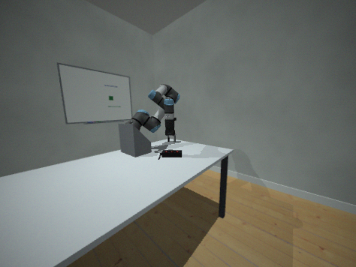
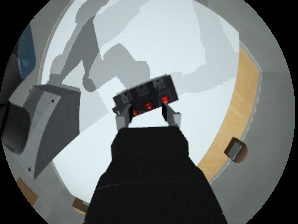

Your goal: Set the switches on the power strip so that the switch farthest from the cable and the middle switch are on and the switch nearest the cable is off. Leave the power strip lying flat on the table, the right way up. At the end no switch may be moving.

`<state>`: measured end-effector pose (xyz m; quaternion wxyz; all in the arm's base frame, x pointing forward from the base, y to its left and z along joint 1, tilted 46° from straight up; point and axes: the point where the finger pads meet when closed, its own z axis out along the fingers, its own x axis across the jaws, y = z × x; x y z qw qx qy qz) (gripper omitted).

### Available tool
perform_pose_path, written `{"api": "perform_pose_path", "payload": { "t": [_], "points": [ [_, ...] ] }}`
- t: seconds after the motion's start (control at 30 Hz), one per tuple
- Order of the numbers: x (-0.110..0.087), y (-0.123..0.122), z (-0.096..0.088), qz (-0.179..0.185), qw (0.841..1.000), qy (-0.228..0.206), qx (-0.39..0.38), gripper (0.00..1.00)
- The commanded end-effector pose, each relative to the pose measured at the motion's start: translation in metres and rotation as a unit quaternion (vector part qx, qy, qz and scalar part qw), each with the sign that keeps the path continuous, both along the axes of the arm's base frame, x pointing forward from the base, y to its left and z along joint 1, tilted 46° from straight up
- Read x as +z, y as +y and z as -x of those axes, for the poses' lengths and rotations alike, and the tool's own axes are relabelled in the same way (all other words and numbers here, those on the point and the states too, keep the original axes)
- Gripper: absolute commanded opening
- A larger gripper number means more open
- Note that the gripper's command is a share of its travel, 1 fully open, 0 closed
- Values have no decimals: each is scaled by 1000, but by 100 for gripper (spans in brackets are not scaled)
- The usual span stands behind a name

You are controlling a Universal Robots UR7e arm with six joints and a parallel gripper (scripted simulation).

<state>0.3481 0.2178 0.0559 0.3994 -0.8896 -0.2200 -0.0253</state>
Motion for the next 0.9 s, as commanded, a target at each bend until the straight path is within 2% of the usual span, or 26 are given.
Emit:
{"api": "perform_pose_path", "payload": {
  "t": [0.0,0.13,0.2,0.23,0.6,0.7,0.77,0.87],
  "points": [
    [-3,6,-1,27,991,91,-93,100],
    [-6,9,-1,37,977,149,-149,100],
    [-6,9,-1,37,977,149,-149,100],
    [-7,10,-1,40,972,163,-163,100],
    [-16,15,-2,62,909,294,-288,100],
    [-18,16,-2,67,891,322,-314,100],
    [-18,16,-2,67,891,322,-314,100],
    [-20,17,-1,70,873,345,-337,100]
  ]
}}
